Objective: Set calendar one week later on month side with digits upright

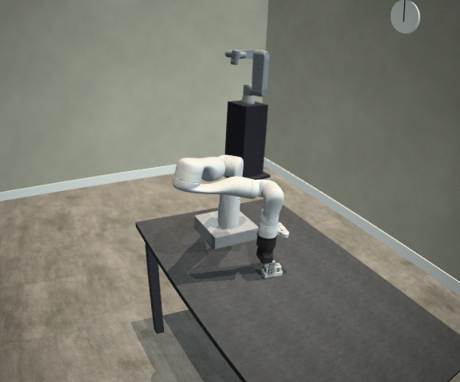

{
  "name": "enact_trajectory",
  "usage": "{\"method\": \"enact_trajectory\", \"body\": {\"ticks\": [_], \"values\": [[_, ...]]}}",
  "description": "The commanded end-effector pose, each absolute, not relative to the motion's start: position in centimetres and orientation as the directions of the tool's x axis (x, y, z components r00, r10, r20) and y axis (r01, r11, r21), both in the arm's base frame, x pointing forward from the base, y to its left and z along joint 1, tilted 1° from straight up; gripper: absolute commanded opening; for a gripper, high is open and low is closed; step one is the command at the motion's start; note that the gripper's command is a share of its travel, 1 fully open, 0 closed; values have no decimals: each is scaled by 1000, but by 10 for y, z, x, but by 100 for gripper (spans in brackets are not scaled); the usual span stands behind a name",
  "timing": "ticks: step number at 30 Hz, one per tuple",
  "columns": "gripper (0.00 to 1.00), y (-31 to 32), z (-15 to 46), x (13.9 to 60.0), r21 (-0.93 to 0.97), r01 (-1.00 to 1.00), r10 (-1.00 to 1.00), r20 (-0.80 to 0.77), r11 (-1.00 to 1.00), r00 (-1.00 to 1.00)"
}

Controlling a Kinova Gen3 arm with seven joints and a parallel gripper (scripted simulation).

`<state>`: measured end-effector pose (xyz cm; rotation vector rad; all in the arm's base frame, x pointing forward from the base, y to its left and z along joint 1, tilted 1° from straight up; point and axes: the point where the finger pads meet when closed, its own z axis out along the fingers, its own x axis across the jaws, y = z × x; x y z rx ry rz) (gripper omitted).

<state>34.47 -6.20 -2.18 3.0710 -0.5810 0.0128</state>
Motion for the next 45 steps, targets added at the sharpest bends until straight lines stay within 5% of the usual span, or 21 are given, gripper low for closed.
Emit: {"method": "enact_trajectory", "body": {"ticks": [1,18,19,45], "values": [[90,-62,-21,345,14,-365,-365,12,-931,931],[90,-62,-21,345,14,-365,-365,12,-931,931],[60,-62,-21,345,14,-365,-365,12,-931,931],[60,-62,-21,345,14,-365,-365,12,-931,931]]}}
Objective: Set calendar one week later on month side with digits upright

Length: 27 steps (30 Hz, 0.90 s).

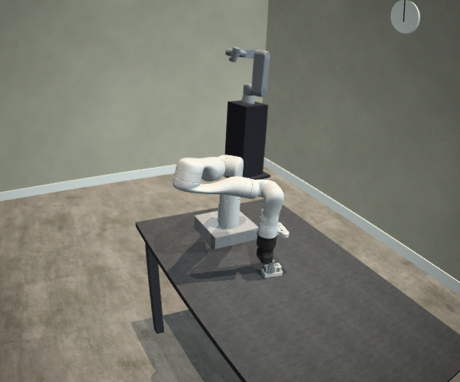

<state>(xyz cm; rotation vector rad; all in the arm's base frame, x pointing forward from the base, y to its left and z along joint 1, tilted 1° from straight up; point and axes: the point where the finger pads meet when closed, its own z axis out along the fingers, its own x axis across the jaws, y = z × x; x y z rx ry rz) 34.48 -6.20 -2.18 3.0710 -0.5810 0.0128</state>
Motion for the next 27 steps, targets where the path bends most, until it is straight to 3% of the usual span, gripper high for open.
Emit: {"method": "enact_trajectory", "body": {"ticks": [1,18,27], "values": [[60,-62,-21,345,14,-365,-365,12,-931,931],[60,-62,-3,345,14,-365,-365,12,-931,931],[60,-61,52,345,14,-365,-365,12,-931,931]]}}
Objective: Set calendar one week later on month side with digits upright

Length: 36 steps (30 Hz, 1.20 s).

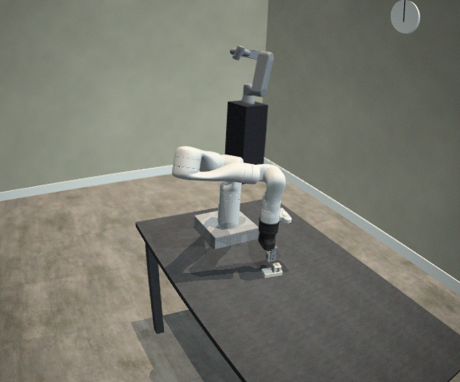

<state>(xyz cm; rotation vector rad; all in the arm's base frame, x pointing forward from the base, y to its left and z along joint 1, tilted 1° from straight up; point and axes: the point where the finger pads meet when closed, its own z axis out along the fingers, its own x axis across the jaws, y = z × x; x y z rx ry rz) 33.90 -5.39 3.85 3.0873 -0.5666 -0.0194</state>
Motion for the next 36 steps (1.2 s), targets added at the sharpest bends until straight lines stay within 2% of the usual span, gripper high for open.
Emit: {"method": "enact_trajectory", "body": {"ticks": [1,6,25,36], "values": [[60,-61,58,345,14,-365,-365,12,-931,931],[60,-60,76,345,14,-365,-365,12,-931,931],[60,-61,79,344,14,-359,-359,12,-933,933],[60,-77,77,339,16,-220,-220,10,-975,975]]}}
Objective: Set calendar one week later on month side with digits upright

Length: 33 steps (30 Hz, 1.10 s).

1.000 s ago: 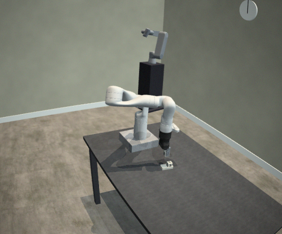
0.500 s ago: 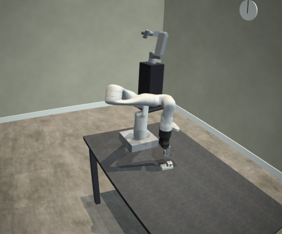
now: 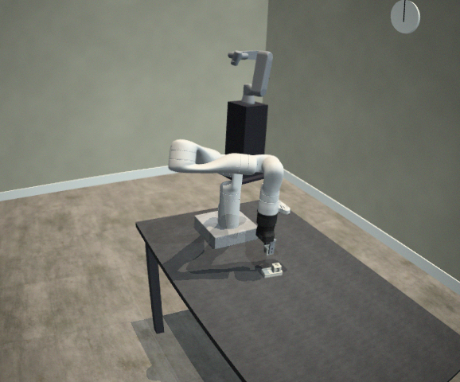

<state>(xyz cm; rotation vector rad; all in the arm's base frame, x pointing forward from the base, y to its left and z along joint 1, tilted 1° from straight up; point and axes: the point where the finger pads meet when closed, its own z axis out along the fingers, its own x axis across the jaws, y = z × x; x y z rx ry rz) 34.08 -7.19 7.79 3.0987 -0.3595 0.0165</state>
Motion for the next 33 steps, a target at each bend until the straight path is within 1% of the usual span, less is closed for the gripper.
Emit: {"method": "enact_trajectory", "body": {"ticks": [1,4,6,15,21,33], "values": [[60,-80,77,338,16,-198,-198,10,-980,980],[60,-88,76,335,17,-123,-123,9,-992,992],[60,-88,76,335,17,-123,-123,9,-992,992],[60,-118,73,323,19,120,121,4,-993,993],[60,-134,71,316,19,248,248,2,-969,969],[60,-146,70,310,19,331,332,0,-943,943]]}}
